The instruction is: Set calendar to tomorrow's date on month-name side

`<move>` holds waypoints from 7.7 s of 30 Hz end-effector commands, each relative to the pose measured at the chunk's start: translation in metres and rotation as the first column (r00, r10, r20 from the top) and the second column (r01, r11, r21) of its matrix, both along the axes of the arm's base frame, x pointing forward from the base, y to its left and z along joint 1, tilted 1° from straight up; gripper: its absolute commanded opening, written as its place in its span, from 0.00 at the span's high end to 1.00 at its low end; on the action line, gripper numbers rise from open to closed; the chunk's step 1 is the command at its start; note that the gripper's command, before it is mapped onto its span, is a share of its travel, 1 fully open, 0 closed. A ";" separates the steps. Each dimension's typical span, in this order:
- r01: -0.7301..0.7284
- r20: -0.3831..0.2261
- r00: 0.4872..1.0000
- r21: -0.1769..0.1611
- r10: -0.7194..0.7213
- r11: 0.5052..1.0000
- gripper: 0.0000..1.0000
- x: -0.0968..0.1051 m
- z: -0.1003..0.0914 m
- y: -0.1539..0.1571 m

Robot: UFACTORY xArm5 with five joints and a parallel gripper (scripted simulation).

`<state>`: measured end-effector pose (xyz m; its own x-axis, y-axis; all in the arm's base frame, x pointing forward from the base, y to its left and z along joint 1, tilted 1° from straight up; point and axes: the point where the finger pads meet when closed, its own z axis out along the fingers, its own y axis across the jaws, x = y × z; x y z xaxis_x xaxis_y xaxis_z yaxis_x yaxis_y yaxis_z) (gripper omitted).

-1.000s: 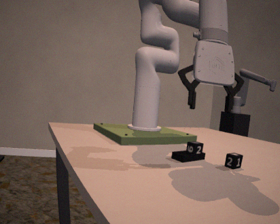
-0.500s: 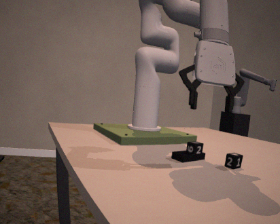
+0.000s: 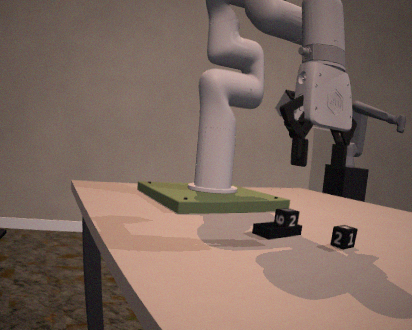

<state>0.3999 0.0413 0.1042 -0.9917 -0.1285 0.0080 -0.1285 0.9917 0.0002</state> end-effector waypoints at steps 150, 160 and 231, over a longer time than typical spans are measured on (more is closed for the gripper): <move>-0.998 0.007 -0.063 0.007 0.998 -0.063 0.51 0.039 -0.071 0.044; -0.998 0.007 -0.063 0.007 0.998 -0.063 0.51 0.039 -0.074 0.044; -0.998 0.007 -0.063 0.007 0.998 -0.063 0.51 0.039 -0.074 0.044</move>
